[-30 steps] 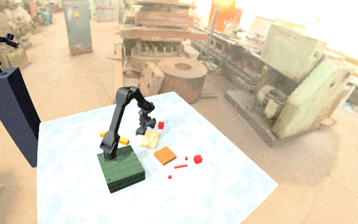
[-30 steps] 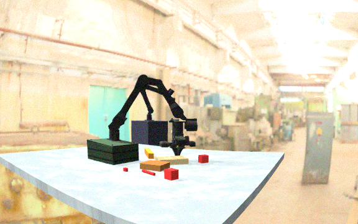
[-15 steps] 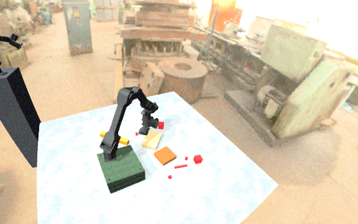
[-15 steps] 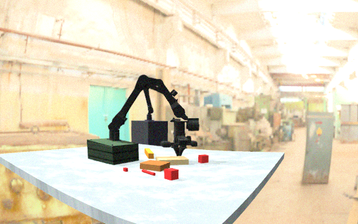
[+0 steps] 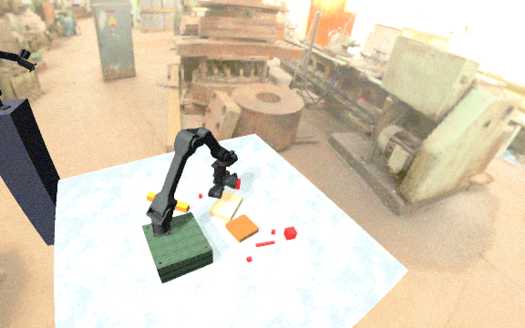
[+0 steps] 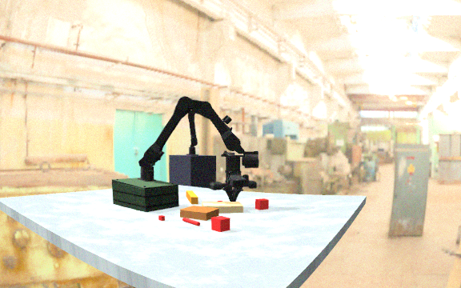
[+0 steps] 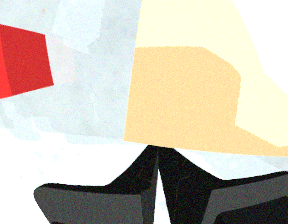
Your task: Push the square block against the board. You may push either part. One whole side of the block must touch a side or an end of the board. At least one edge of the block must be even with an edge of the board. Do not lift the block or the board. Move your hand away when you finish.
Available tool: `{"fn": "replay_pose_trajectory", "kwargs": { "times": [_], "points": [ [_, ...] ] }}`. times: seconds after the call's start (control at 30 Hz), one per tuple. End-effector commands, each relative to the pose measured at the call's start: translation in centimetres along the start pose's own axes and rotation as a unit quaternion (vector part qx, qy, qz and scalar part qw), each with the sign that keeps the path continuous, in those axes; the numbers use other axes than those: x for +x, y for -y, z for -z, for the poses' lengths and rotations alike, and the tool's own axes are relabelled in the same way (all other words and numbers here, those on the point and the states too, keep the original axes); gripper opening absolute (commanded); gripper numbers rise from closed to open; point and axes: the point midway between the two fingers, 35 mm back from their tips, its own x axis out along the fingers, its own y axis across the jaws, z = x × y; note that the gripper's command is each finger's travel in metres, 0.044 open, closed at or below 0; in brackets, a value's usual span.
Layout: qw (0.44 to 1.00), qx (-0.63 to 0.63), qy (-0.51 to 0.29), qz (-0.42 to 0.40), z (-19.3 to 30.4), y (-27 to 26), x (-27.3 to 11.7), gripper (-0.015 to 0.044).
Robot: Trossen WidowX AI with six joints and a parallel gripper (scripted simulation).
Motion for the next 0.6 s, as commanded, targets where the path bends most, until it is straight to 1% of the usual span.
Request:
{"fn": "replay_pose_trajectory", "kwargs": {
  "times": [0.0,0.57],
  "points": [
    [1.0,0.005,0.007,0.005,-1.4,0.3,0.2,0.0],
    [1.0,0.005,0.008,0.005,-4.2,0.6,0.2,0.0]
  ]
}}
